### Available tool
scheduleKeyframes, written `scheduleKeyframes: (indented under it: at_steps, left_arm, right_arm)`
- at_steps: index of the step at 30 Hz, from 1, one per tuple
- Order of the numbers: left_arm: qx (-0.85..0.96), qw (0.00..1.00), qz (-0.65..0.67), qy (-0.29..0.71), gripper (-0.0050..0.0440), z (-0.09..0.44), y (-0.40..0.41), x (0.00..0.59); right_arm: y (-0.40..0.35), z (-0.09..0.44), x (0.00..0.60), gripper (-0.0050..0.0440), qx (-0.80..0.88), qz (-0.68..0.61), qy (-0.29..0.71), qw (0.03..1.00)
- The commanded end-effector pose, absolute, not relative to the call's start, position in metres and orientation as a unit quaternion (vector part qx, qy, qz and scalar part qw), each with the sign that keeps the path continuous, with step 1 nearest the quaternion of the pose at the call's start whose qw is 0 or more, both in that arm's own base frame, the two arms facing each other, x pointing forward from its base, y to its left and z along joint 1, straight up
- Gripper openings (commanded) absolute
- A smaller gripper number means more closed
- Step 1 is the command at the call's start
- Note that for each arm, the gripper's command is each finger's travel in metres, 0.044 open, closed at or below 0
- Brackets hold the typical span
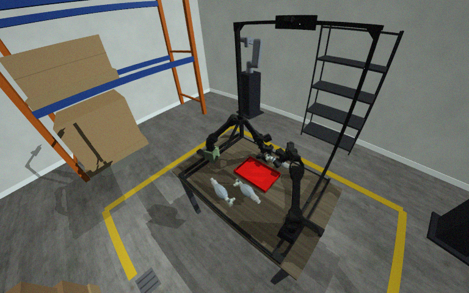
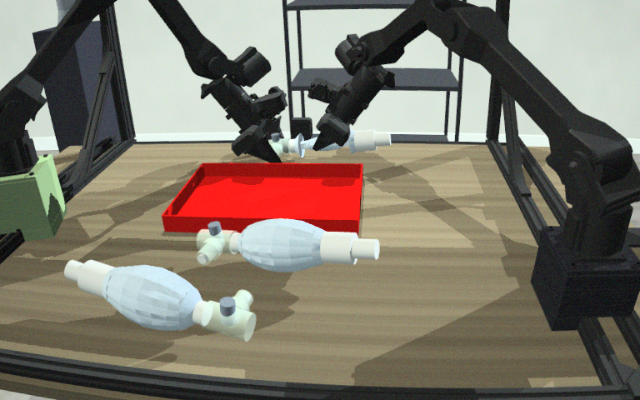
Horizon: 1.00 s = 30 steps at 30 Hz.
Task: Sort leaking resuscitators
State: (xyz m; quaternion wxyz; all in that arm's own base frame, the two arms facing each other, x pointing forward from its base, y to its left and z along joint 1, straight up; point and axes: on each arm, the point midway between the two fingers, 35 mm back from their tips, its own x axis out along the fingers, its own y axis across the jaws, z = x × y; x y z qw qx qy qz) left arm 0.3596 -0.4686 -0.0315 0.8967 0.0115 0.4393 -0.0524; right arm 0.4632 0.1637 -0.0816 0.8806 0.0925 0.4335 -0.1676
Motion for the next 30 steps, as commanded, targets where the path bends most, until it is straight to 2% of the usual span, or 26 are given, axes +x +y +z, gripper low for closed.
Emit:
scheduleKeyframes:
  at_steps: [1, 23, 24, 30]
  left_arm:
    - [0.008, 0.897, -0.053, 0.439, 0.0, -0.031, -0.4689, 0.3602]
    - [0.01, 0.897, -0.053, 0.439, 0.0, -0.0304, -0.4687, 0.3603]
    - [0.012, 0.896, -0.052, 0.441, 0.0, -0.0319, -0.4679, 0.36]
    - [0.012, 0.896, -0.052, 0.441, 0.0, -0.0319, -0.4679, 0.36]
  right_arm:
    - [0.1631, -0.0817, 0.4628, 0.0, 0.088, -0.168, 0.434, 0.881]
    - [0.1634, -0.0813, 0.4635, 0.0, 0.091, -0.168, 0.433, 0.881]
    - [0.1639, -0.0813, 0.4632, 0.044, 0.091, -0.167, 0.433, 0.881]
    - [0.1639, -0.0813, 0.4632, 0.044, 0.091, -0.167, 0.433, 0.881]
